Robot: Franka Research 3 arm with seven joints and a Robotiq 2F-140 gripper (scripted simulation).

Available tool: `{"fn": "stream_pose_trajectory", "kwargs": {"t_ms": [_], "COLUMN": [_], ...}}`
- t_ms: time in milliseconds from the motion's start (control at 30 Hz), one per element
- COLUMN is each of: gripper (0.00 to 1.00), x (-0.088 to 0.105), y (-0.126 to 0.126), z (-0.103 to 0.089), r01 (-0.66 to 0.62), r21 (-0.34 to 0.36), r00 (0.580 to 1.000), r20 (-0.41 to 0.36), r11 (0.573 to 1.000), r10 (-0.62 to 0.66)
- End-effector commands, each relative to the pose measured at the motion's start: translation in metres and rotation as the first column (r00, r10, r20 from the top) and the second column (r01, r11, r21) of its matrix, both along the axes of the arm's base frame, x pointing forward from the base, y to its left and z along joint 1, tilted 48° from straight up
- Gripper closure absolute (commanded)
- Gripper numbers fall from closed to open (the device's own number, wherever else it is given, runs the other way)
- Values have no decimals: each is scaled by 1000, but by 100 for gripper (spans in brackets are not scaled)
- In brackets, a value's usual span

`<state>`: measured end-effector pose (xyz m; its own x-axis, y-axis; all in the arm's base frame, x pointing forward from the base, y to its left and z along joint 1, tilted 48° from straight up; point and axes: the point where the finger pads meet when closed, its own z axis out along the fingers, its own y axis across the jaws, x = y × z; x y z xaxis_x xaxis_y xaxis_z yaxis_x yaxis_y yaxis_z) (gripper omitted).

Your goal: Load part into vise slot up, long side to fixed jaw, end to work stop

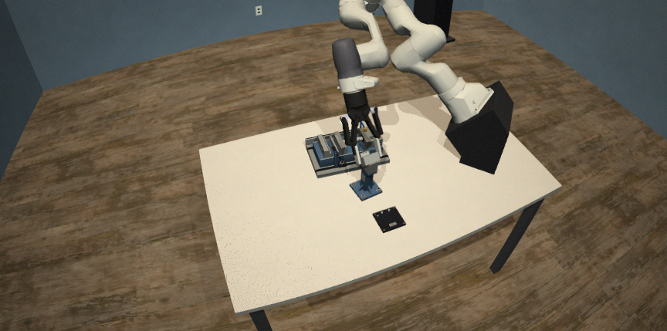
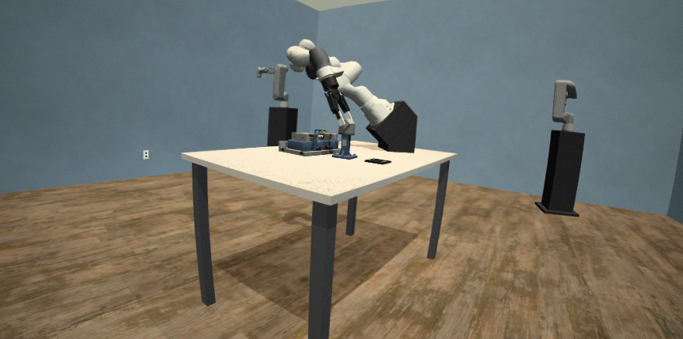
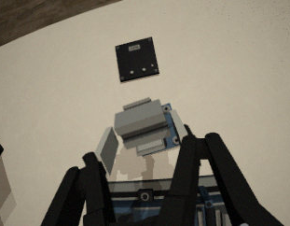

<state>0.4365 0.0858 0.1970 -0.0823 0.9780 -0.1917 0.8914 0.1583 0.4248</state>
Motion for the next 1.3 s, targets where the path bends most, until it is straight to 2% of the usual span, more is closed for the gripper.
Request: {"fn": "stream_pose_trajectory", "kwargs": {"t_ms": [0,633,1267], "gripper": [49,49,49], "x": [0,1,1], "y": [5,1,0], "z": [0,1,1], "r01": [-77,-129,-154], "r21": [15,133,196], "r00": [997,991,986], "r20": [-14,-31,-37], "r11": [997,983,968], "r10": [77,134,165]}}
